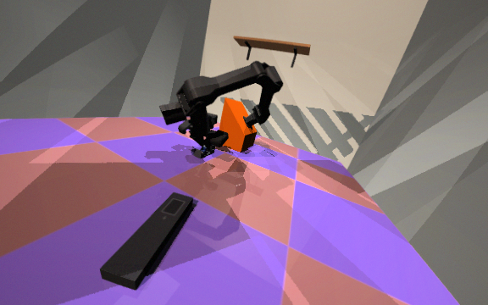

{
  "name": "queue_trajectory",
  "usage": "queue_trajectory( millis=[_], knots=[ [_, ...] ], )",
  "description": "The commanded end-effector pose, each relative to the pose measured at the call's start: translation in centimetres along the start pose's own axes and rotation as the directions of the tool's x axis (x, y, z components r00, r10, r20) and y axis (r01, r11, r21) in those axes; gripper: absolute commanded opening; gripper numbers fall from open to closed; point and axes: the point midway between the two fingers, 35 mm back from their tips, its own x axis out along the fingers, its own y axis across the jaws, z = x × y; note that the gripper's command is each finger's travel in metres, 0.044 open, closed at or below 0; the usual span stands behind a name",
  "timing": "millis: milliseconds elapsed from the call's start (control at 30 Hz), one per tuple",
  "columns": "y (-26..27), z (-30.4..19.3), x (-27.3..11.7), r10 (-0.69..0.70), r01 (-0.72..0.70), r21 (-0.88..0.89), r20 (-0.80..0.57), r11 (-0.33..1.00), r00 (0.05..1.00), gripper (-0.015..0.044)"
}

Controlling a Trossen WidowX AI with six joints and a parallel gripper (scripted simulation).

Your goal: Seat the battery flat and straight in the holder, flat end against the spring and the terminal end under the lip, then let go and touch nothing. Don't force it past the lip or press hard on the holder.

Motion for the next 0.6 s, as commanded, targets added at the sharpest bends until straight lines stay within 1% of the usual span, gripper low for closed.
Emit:
queue_trajectory(
  millis=[0, 567],
  knots=[
    [0.13, -0.42, -0.11, 0.002, -0.002, -0.001, -0.004, 1.0, 1.0, 0.0072],
    [0.12, -1.17, -0.54, -0.001, 0.001, -0.001, 0.0, 1.0, 1.0, 0.0072]
  ],
)
